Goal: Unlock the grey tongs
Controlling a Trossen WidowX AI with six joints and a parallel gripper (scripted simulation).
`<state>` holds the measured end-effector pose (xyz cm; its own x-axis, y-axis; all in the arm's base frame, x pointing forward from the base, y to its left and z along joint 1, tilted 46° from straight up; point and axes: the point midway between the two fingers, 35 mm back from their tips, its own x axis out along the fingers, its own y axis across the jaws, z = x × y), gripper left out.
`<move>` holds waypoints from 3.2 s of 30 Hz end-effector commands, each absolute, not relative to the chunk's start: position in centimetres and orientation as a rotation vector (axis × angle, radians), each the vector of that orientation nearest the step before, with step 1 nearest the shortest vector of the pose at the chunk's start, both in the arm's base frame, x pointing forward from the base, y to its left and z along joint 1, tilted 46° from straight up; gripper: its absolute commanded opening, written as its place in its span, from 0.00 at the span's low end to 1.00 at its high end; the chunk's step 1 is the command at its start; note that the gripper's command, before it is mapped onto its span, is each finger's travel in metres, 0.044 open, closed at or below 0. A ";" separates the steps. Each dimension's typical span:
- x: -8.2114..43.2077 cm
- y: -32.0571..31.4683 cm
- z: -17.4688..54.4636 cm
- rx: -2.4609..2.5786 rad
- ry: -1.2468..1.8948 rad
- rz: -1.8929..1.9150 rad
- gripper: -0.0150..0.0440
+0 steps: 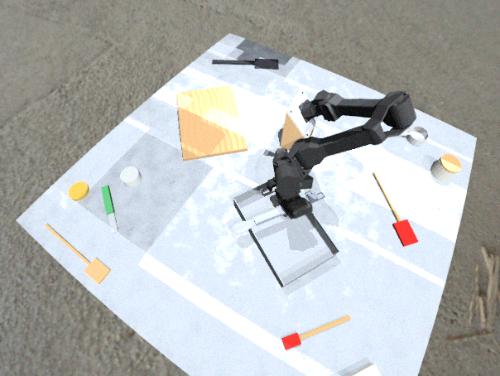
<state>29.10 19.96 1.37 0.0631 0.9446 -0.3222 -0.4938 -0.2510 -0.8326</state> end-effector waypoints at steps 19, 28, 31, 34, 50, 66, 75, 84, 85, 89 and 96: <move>30.6 14.8 6.7 -1.100 -0.578 1.489 0.00; 31.0 14.9 6.2 -1.154 -0.504 1.565 0.00; 31.0 14.9 6.0 -1.184 -0.465 1.615 0.00; 30.9 14.9 5.8 -1.213 -0.428 1.668 0.00; 29.6 14.3 6.0 -1.315 -0.299 1.932 0.00; 30.4 13.2 5.2 -1.091 0.037 1.876 0.00; 31.3 11.9 4.4 -0.850 0.368 1.777 0.00; 32.1 10.4 3.5 -0.601 0.672 1.635 0.00; 32.2 10.3 3.4 -0.573 0.704 1.618 0.00; 32.4 9.5 2.9 -0.463 0.833 1.541 0.00; 33.0 8.4 2.2 -0.263 1.033 1.393 0.00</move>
